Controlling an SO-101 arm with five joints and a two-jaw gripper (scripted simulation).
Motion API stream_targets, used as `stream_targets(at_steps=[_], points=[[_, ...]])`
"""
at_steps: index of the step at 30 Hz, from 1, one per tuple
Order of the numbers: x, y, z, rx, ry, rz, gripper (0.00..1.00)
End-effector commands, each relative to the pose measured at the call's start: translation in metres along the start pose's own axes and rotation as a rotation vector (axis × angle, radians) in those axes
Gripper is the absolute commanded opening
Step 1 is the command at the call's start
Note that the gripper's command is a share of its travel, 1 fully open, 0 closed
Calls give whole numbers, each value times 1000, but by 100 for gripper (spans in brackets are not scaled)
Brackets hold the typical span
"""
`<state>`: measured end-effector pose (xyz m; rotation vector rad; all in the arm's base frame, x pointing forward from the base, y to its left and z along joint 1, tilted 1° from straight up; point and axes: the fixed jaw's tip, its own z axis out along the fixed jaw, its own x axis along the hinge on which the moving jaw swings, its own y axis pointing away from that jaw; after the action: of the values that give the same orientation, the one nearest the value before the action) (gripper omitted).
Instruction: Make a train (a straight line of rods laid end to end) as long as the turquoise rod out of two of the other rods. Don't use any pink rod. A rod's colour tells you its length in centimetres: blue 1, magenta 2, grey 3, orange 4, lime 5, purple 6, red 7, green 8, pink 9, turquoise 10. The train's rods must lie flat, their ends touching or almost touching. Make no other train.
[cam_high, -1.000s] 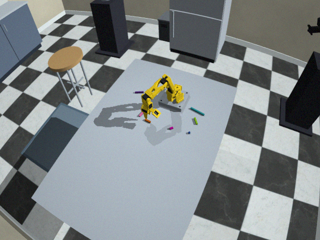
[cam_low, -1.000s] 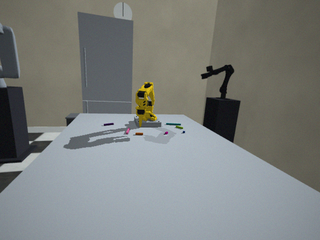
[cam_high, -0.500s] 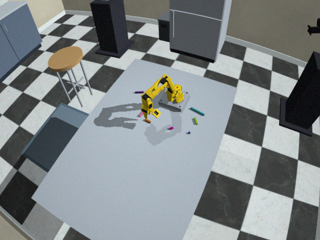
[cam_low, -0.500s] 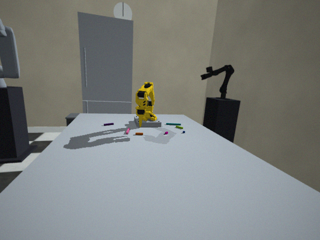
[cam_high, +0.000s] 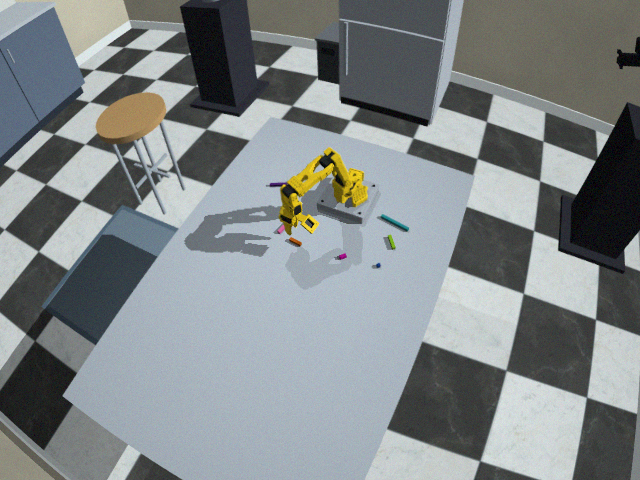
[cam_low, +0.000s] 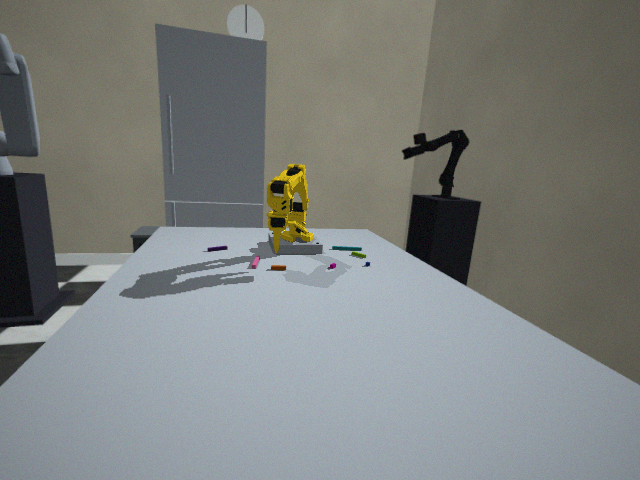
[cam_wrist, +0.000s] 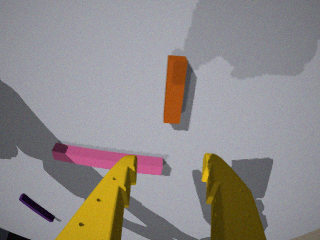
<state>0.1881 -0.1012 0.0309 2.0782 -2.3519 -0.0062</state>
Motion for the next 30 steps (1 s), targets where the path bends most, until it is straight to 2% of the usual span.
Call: stream_targets(at_steps=[1, 6, 8, 14, 23, 25, 30], points=[[11, 2, -1, 1, -1, -21, 17], [29, 7, -1, 0, -2, -63, 17], [29, 7, -1, 0, -2, -63, 17], [57, 19, 0, -1, -4, -132, 18], [105, 50, 2, -2, -9, -256, 18], [105, 50, 2, -2, -9, -256, 18], [129, 74, 3, -1, -12, -327, 18]])
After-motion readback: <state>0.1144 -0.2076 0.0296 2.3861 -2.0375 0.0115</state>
